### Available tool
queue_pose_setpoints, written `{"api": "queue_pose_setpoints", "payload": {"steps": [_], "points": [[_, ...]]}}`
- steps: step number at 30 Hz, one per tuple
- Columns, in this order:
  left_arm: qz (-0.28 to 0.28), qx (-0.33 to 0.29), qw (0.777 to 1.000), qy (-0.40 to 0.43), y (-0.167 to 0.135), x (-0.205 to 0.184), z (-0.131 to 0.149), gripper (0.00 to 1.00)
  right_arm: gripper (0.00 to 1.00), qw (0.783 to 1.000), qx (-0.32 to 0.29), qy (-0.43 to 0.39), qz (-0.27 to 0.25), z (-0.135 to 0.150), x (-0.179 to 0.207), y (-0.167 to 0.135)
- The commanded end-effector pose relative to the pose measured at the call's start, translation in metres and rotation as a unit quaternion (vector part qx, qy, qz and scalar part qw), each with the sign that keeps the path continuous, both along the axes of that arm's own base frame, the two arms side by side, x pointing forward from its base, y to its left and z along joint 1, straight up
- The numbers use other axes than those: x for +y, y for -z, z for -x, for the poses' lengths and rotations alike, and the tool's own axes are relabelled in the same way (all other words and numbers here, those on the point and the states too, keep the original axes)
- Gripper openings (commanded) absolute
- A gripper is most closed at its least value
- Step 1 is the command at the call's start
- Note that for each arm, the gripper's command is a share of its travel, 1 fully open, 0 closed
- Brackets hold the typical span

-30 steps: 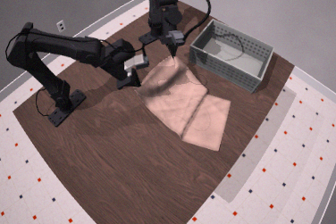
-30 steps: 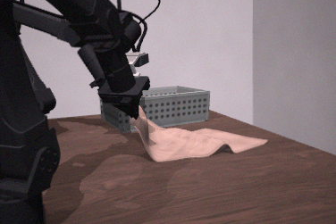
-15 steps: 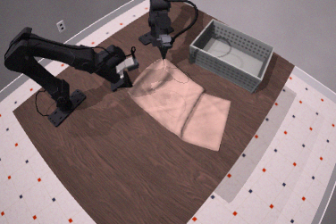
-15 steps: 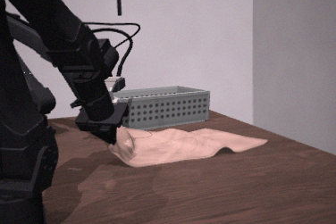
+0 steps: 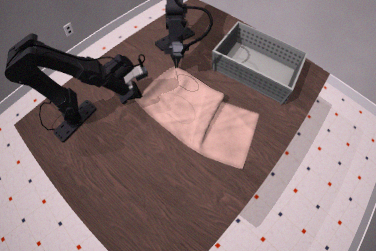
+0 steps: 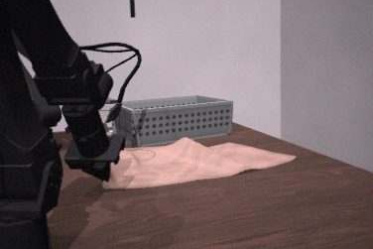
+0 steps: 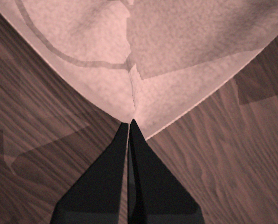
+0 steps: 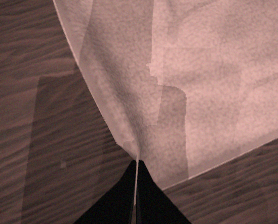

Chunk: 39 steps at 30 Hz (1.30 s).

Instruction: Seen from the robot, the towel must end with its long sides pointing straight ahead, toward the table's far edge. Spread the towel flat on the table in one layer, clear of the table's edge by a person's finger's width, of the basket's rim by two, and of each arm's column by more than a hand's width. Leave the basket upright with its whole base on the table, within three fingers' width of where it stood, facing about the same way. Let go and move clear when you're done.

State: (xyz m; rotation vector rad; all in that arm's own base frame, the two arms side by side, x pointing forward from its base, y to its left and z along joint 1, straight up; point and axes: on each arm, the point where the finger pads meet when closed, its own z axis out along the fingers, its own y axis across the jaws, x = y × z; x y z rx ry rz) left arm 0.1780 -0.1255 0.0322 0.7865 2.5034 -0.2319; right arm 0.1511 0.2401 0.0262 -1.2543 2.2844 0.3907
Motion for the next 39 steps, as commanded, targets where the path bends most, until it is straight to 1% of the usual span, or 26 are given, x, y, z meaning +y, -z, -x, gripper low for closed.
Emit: {"api": "queue_pose_setpoints", "payload": {"steps": [1, 2, 4, 5, 7, 8, 10, 11, 12, 14, 25, 26, 28, 29, 31, 32, 36, 37, 39], "points": [[-0.016, 0.009, 1.000, -0.004, 0.004, 0.004, 0.003, 0.00, 0.00, 1.000, -0.021, 0.008, -0.016, -0.014, 0.010, -0.010], [-0.031, 0.030, 0.999, 0.005, 0.017, 0.008, 0.014, 0.00, 0.00, 1.000, -0.010, -0.008, 0.001, 0.003, 0.001, 0.009], [-0.027, 0.024, 0.999, 0.005, 0.012, 0.005, 0.010, 0.00, 0.00, 1.000, -0.010, -0.008, 0.001, 0.003, 0.001, 0.009], [-0.037, 0.036, 0.999, 0.011, 0.021, 0.007, 0.018, 0.00, 0.00, 1.000, -0.010, -0.014, 0.001, 0.007, 0.002, 0.013], [-0.031, 0.028, 0.999, 0.011, 0.014, 0.003, 0.013, 0.00, 0.00, 1.000, -0.010, -0.014, 0.001, 0.007, 0.002, 0.013], [-0.039, 0.039, 0.998, 0.016, 0.022, 0.006, 0.019, 0.00, 0.00, 1.000, -0.010, -0.017, 0.001, 0.009, 0.002, 0.015], [-0.039, 0.039, 0.998, 0.015, 0.022, 0.006, 0.019, 0.00, 0.00, 1.000, -0.015, -0.014, -0.006, 0.004, 0.006, 0.009], [-0.041, 0.042, 0.998, 0.017, 0.024, 0.007, 0.021, 0.00, 0.00, 1.000, -0.010, -0.017, 0.001, 0.009, 0.001, 0.016], [-0.038, 0.038, 0.998, 0.017, 0.021, 0.005, 0.019, 0.00, 0.00, 1.000, -0.014, -0.015, -0.013, 0.005, 0.007, 0.005], [-0.033, 0.031, 0.999, 0.014, 0.016, 0.003, 0.015, 0.00, 0.00, 1.000, -0.014, -0.015, -0.013, 0.005, 0.007, 0.005], [-0.033, 0.031, 0.999, 0.015, 0.016, 0.003, 0.015, 0.00, 0.00, 1.000, -0.014, -0.015, -0.013, 0.005, 0.007, 0.005], [-0.014, 0.006, 1.000, 0.010, 0.010, 0.000, 0.008, 0.00, 0.00, 0.999, -0.024, -0.013, -0.022, 0.000, 0.012, -0.008], [-0.015, 0.007, 1.000, 0.010, 0.007, 0.000, 0.007, 0.00, 0.00, 0.999, -0.024, -0.013, -0.022, 0.000, 0.012, -0.008], [0.004, -0.019, 1.000, -0.003, -0.010, -0.004, -0.007, 0.00, 0.00, 0.999, -0.025, 0.001, -0.022, -0.008, 0.010, -0.014], [0.003, -0.018, 1.000, -0.002, -0.009, -0.003, -0.006, 0.00, 0.00, 0.999, -0.025, 0.001, -0.021, -0.008, 0.010, -0.014], [0.017, -0.039, 0.999, -0.016, -0.020, -0.002, -0.016, 0.00, 0.00, 0.999, -0.025, 0.015, -0.021, -0.017, 0.008, -0.023], [0.016, -0.039, 0.999, -0.015, -0.020, -0.002, -0.015, 0.00, 0.00, 0.999, -0.025, 0.015, -0.021, -0.017, 0.008, -0.023], [0.031, -0.062, 0.997, -0.031, -0.033, 0.000, -0.027, 0.00, 0.00, 0.999, -0.025, 0.033, -0.021, -0.028, 0.005, -0.036], [0.030, -0.062, 0.997, -0.031, -0.033, 0.000, -0.027, 0.00, 0.00, 0.999, -0.025, 0.033, -0.021, -0.028, 0.005, -0.036]]}}
